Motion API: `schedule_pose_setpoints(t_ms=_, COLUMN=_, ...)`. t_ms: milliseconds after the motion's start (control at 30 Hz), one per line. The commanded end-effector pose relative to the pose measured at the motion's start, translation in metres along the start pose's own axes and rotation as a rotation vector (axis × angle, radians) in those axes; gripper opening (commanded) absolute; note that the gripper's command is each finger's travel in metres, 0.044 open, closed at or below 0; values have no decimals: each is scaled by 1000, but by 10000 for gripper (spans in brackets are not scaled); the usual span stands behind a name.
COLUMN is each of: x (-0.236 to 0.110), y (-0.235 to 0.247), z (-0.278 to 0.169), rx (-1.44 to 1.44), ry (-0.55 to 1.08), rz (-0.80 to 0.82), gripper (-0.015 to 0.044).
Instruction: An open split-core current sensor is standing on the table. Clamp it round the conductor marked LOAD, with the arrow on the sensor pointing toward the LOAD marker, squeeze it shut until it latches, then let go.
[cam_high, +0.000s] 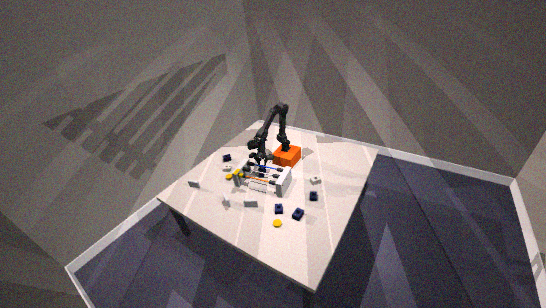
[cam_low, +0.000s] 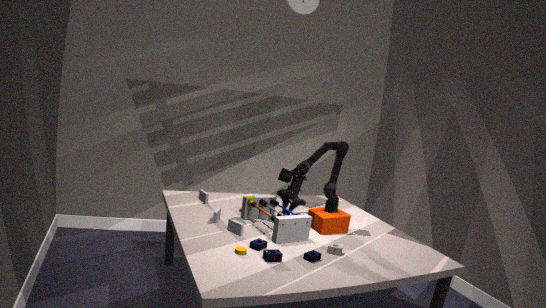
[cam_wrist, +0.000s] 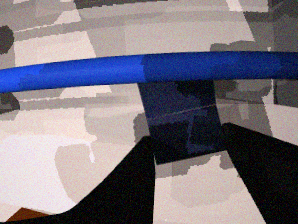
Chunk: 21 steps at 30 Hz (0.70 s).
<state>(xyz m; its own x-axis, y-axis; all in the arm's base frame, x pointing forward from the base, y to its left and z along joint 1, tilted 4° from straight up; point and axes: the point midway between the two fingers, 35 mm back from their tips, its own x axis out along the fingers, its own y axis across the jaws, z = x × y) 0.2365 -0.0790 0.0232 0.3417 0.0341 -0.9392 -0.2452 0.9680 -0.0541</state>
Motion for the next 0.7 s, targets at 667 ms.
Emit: schedule_pose_setpoints(t_ms=667, x=-15, y=6, z=-46, rx=5, ry=12, rz=-1, gripper=0)
